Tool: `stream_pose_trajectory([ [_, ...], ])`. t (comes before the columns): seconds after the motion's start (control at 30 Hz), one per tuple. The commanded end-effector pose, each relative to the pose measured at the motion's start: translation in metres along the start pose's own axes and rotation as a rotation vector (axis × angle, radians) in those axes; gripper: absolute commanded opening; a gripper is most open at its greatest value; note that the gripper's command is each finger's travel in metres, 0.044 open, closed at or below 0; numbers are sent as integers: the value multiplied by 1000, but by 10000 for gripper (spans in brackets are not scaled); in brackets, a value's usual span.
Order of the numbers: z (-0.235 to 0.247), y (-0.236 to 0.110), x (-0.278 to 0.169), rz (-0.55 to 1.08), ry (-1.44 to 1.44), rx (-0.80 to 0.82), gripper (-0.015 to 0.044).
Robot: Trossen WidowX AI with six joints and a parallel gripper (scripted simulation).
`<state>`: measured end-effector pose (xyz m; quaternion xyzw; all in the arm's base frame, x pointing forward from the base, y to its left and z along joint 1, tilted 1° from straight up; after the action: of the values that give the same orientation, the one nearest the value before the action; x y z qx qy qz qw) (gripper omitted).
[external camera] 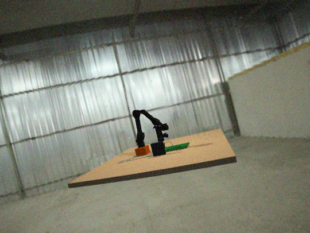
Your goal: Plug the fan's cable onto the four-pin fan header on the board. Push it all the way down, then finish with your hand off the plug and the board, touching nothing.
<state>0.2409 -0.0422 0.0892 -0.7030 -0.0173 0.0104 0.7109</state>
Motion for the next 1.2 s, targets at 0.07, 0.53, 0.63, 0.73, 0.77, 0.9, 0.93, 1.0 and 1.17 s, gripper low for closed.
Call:
stream_pose_trajectory([
  [0.07, 0, 2, -1, 1, 2, 0, 0],
  [0.53, 0, 5, -1, 1, 5, 0, 0],
  [0.63, 0, 5, -1, 1, 6, 0, 0],
  [0.73, 0, 5, -1, 1, 6, 0, 0],
  [0.77, 0, 5, -1, 1, 6, 0, 0],
  [0.9, 0, 6, -1, 1, 7, 0, 0],
  [0.93, 0, 7, -1, 1, 7, 0, 0],
  [1.0, 0, 8, -1, 1, 7, 0, 0],
  [1.17, 0, 12, -1, 1, 7, 0, 0],
])
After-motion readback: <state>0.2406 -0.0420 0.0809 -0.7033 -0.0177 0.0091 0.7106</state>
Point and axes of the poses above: the point midway between the two fingers, 35 mm back from their tips, its own y axis out along the fingers, its own z axis across the jaws, x = y × z, the point moved 9 cm from there along -y, back along the fingers, and after that the axes turned 13 degrees about y, right-handed, at the moved point
